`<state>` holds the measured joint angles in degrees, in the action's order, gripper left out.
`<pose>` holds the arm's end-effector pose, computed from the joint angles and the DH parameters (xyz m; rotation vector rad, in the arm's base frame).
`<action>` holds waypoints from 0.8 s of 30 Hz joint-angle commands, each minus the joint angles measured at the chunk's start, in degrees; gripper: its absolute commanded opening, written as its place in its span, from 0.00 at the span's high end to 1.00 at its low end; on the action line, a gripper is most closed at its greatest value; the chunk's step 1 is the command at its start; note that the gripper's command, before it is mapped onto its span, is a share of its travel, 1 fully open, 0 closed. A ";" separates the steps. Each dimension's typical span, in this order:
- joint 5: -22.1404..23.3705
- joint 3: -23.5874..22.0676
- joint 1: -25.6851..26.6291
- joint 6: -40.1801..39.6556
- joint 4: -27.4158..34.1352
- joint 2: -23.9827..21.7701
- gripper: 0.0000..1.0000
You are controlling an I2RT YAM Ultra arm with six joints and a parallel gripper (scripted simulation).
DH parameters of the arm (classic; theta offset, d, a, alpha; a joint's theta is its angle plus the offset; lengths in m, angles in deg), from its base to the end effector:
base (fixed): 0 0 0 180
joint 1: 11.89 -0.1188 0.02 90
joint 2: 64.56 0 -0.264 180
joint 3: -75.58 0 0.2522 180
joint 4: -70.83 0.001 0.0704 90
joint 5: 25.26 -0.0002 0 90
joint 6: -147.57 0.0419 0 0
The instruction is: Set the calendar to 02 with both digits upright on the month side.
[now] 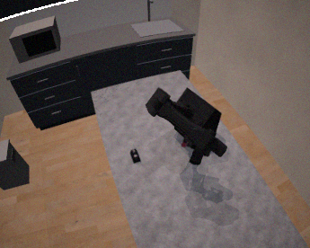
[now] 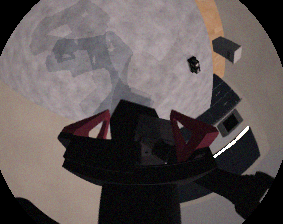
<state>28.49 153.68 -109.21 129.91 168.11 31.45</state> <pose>-0.0074 0.2441 0.2096 -0.7141 2.3842 -0.6256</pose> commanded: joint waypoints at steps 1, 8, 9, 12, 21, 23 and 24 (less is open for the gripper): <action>0.04 0.31 -0.37 -0.04 0.09 -0.40 0.00; 1.33 -0.05 2.40 -4.08 -1.03 -1.30 0.00; 1.76 -0.17 3.34 -5.45 -1.41 -1.60 0.00; 3.54 -0.67 7.15 -11.01 -2.96 -2.84 0.00; 10.39 -2.57 21.86 -32.48 -8.95 -7.62 0.00; 12.96 -3.28 27.38 -40.55 -11.20 -9.42 0.00; 14.31 -3.65 30.28 -44.77 -12.38 -10.35 0.00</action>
<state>38.50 150.40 -82.96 99.20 159.46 23.58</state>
